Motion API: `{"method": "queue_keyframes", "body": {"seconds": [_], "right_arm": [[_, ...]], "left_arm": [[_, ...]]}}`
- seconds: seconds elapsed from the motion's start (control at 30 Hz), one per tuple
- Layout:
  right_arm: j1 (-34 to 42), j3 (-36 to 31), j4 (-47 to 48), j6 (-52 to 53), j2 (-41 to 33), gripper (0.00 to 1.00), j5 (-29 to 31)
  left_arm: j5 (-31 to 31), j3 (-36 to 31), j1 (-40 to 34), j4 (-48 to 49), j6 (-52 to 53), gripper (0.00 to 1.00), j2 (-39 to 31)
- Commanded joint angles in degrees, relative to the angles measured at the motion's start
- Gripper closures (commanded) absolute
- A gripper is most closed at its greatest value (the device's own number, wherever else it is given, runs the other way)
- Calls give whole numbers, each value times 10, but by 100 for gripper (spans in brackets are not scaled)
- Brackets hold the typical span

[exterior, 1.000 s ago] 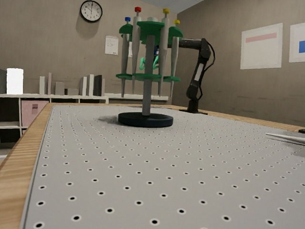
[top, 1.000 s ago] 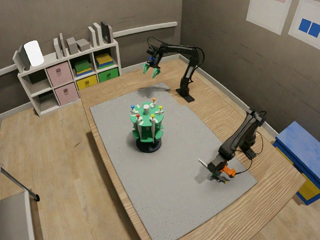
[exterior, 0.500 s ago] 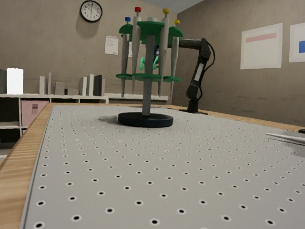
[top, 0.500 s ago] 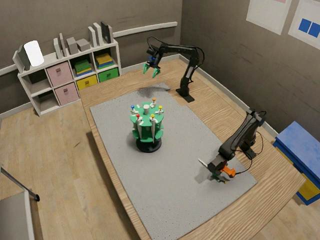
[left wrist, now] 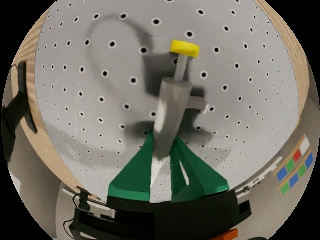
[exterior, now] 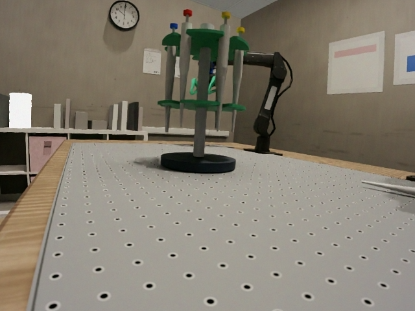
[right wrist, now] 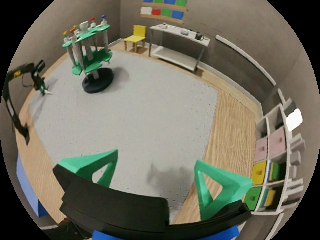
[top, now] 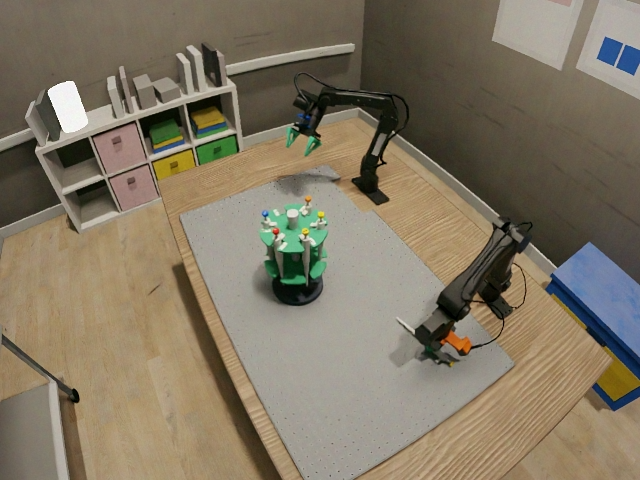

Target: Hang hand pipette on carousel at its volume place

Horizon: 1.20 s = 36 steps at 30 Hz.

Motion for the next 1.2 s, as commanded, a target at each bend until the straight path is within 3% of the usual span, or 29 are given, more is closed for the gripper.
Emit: {"method": "queue_keyframes", "body": {"seconds": [0.0, 0.37, 1.17], "right_arm": [[-6, 6, 5, -6, 6, 0, -13], [-6, 6, 5, -6, 6, 0, -13], [-6, 6, 5, -6, 6, 0, -13]], "left_arm": [[-7, 11, -1, -3, -4, 88, -17], [-7, 11, -1, -3, -4, 88, -17], [-7, 75, -2, -96, -4, 88, -47]]}}
